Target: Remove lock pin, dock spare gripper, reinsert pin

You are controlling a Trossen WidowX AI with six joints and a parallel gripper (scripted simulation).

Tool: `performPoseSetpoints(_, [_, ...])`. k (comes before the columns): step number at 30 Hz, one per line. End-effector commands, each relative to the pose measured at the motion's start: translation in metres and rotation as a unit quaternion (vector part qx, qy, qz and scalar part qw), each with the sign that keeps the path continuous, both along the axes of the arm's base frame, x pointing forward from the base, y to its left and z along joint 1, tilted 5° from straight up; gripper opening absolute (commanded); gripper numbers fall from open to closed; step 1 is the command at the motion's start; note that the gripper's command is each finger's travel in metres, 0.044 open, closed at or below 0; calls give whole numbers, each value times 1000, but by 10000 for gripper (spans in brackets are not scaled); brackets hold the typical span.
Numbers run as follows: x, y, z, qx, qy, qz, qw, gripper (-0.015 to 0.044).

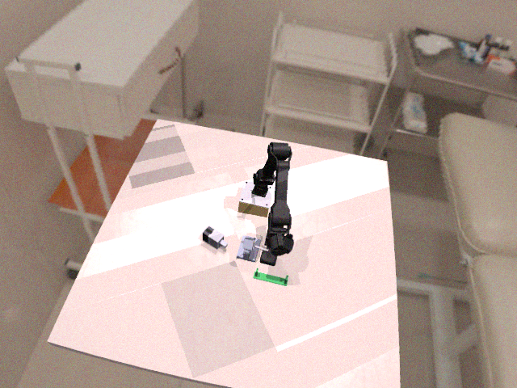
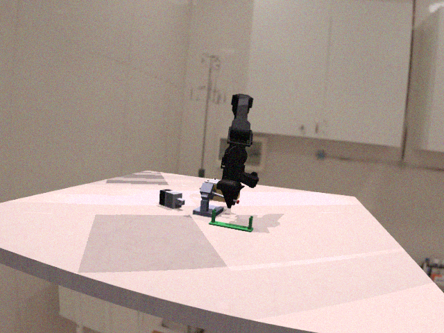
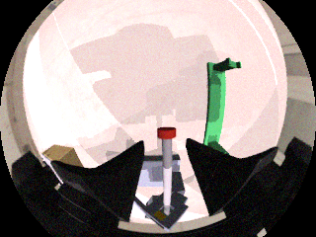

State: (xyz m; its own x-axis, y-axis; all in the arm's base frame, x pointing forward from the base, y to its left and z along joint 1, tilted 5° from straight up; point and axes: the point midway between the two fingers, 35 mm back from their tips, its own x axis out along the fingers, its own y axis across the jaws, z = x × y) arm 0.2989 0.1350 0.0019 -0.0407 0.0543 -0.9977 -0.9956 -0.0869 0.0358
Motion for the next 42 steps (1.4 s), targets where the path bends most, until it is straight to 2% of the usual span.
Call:
performPoseSetpoints(1, [0,1,-1,2,0,-3,1000,116])
performPoseSetpoints(5, [0,1,-1,2,0,-3,1000,11])
performPoseSetpoints(6, [0,1,-1,2,0,-3,1000,0])
performPoseSetpoints(16, [0,1,0,7,1,-3,1000,0])
performPoseSetpoints(29, [0,6,12,97,14,-11,995,0])
performPoseSetpoints(42, [0,13,15,111,17,-13,994,0])
